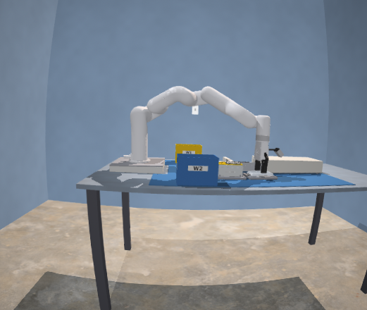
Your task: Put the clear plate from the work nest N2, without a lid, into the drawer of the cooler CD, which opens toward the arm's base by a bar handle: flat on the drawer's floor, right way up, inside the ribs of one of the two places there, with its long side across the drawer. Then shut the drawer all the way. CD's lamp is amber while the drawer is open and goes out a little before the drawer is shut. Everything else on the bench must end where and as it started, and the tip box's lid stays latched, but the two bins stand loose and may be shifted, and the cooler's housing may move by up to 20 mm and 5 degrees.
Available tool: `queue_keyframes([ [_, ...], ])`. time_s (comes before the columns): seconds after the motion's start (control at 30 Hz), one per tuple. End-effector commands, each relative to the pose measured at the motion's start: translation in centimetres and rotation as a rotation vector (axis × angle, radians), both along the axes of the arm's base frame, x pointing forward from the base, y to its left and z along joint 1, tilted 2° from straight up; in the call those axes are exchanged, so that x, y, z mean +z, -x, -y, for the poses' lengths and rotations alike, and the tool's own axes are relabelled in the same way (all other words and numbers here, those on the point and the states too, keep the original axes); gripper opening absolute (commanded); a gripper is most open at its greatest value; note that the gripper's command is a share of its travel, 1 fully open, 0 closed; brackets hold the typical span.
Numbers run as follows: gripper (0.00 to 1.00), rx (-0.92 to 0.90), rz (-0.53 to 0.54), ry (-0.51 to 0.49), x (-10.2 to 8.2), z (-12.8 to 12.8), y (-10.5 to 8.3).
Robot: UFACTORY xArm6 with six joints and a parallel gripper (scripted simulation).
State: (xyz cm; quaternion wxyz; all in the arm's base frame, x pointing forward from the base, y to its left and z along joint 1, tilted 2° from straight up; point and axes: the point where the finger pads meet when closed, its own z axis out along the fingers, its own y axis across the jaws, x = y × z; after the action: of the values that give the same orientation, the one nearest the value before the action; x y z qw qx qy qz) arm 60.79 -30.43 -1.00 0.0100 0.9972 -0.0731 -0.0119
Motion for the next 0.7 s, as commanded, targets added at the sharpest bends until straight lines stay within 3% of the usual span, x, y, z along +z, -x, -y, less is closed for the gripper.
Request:
queue_keyframes([
  [0.0,1.00,0.000,0.005,0.002,-0.05,0.08,-0.15],
  [0.67,1.00,0.000,0.005,0.002,-0.52,0.09,-0.15],
])
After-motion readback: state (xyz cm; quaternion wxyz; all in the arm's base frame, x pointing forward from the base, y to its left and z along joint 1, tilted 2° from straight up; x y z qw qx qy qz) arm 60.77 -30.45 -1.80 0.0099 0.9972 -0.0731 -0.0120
